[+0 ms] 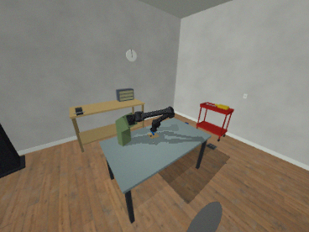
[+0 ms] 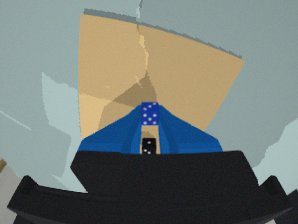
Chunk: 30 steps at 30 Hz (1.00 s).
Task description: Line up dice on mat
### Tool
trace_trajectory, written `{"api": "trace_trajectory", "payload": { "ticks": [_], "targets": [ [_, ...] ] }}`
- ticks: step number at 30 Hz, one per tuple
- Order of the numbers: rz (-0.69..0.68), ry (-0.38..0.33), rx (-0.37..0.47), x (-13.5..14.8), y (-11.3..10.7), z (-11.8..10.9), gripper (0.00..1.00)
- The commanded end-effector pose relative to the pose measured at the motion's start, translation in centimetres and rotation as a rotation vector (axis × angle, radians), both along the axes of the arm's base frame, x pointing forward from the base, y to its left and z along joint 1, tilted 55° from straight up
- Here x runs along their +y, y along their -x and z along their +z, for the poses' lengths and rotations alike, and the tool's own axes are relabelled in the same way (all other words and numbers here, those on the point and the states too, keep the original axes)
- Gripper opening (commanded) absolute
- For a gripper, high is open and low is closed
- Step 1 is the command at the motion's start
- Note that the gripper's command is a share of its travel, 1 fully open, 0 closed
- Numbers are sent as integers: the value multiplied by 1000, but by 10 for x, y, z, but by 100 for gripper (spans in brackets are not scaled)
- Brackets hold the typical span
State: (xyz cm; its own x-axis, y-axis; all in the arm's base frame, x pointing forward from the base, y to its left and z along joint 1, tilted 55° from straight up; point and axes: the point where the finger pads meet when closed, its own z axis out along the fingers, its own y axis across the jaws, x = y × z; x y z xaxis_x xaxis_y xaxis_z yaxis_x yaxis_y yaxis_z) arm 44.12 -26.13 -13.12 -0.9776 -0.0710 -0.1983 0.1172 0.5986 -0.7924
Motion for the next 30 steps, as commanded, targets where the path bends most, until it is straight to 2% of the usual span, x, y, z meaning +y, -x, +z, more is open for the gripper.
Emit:
{"api": "trace_trajectory", "payload": {
  "ticks": [1, 30],
  "targets": [
    [-17, -1, -15, -7, -2, 6, 11],
    [-12, -1, -3, -5, 4, 0, 11]
  ]
}}
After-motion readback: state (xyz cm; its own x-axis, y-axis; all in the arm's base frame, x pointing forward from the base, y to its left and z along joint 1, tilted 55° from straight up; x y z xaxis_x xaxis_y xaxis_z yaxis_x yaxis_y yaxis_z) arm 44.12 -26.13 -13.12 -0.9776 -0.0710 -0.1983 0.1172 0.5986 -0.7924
